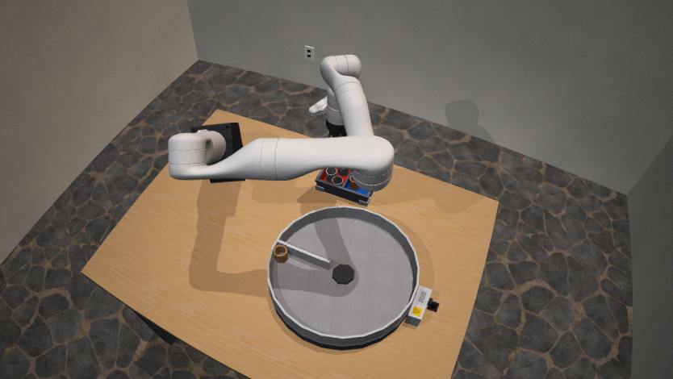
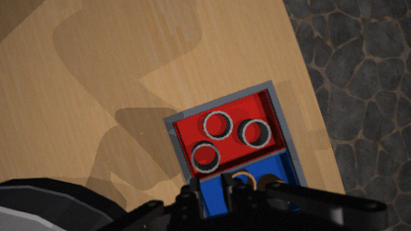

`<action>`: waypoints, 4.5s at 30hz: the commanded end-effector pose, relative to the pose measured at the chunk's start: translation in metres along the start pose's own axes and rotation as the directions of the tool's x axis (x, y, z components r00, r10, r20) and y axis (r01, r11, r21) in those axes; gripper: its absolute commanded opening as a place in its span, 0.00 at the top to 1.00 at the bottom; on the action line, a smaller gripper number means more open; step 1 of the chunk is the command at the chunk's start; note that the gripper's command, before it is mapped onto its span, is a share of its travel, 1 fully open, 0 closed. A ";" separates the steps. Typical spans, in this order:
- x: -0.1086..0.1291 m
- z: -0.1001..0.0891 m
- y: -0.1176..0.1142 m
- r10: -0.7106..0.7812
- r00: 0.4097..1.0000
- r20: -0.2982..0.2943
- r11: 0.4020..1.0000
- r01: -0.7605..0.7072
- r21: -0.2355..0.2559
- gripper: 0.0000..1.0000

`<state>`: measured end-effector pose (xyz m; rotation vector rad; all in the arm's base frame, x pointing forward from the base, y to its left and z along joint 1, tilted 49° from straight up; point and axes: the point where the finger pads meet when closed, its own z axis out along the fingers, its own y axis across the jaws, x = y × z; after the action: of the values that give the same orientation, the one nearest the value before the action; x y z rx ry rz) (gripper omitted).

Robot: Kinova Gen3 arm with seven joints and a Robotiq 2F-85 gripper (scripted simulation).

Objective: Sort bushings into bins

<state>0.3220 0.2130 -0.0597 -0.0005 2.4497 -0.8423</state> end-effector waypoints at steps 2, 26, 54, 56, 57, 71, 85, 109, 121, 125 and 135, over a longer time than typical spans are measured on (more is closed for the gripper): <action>-0.004 0.000 -0.023 0.173 0.985 -0.002 0.985 -0.173 -0.005 0.82; -0.014 0.005 -0.106 0.742 0.671 -0.003 0.671 -0.742 -0.002 0.82; -0.026 0.012 -0.211 0.994 -0.109 -0.002 -0.109 -0.994 0.001 0.82; -0.027 0.013 -0.221 0.982 -0.189 -0.002 -0.189 -0.982 0.001 0.82; -0.027 0.013 -0.221 0.982 -0.190 -0.002 -0.190 -0.982 0.001 0.82; -0.033 0.016 -0.271 0.832 -0.555 0.000 -0.555 -0.832 0.002 0.82; -0.038 0.019 -0.312 0.606 -0.795 0.002 -0.795 -0.606 0.003 0.82; -0.045 0.021 -0.351 0.316 -0.948 0.028 -0.949 -0.316 0.003 0.82; -0.043 0.022 -0.354 0.315 -0.949 0.003 -0.949 -0.315 0.001 0.82; -0.044 0.022 -0.353 0.314 -0.949 0.015 -0.949 -0.314 0.002 0.82; -0.045 0.022 -0.353 0.315 -0.949 0.015 -0.949 -0.315 0.002 0.82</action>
<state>0.3143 -0.0721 0.1500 2.3397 0.3507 0.4936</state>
